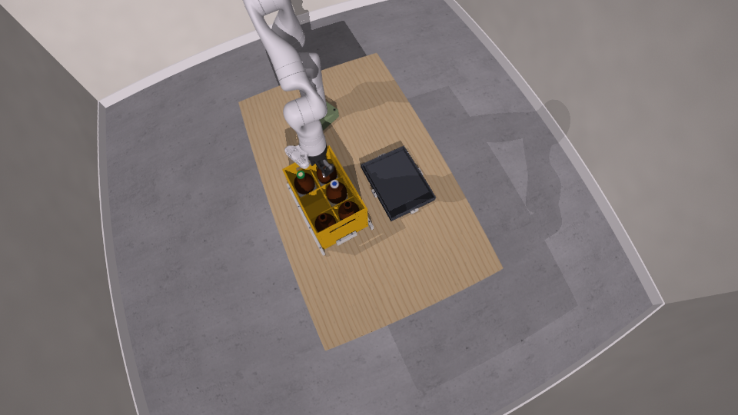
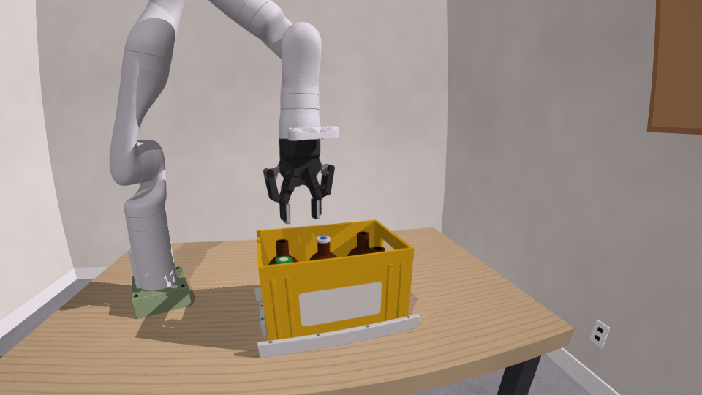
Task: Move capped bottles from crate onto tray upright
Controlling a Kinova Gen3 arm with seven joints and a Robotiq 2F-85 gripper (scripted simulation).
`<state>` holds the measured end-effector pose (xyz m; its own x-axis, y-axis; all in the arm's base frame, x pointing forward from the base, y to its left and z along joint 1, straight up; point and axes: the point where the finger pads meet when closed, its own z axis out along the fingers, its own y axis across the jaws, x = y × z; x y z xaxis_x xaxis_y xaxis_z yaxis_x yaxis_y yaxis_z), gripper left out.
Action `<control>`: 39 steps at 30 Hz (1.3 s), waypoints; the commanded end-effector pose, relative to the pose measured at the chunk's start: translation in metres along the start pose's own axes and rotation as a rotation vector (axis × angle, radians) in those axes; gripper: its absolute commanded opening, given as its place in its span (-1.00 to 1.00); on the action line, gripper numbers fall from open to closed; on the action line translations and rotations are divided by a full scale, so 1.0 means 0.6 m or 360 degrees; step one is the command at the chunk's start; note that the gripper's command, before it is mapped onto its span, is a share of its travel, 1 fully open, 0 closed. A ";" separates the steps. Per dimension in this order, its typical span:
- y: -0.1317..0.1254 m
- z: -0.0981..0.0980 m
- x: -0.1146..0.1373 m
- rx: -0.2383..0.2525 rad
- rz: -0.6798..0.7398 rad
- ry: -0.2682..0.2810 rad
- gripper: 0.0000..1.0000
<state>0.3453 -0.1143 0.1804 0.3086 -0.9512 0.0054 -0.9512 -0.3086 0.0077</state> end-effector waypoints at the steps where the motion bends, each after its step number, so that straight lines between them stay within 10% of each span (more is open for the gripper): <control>1: 0.017 0.000 0.016 0.0012 -0.0050 0.0000 0.20; 39: 0.095 0.007 0.079 0.0025 -0.0756 0.0001 0.20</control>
<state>0.3064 -0.1770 0.1767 0.6922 -0.7217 0.0043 -0.7217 -0.6922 0.0049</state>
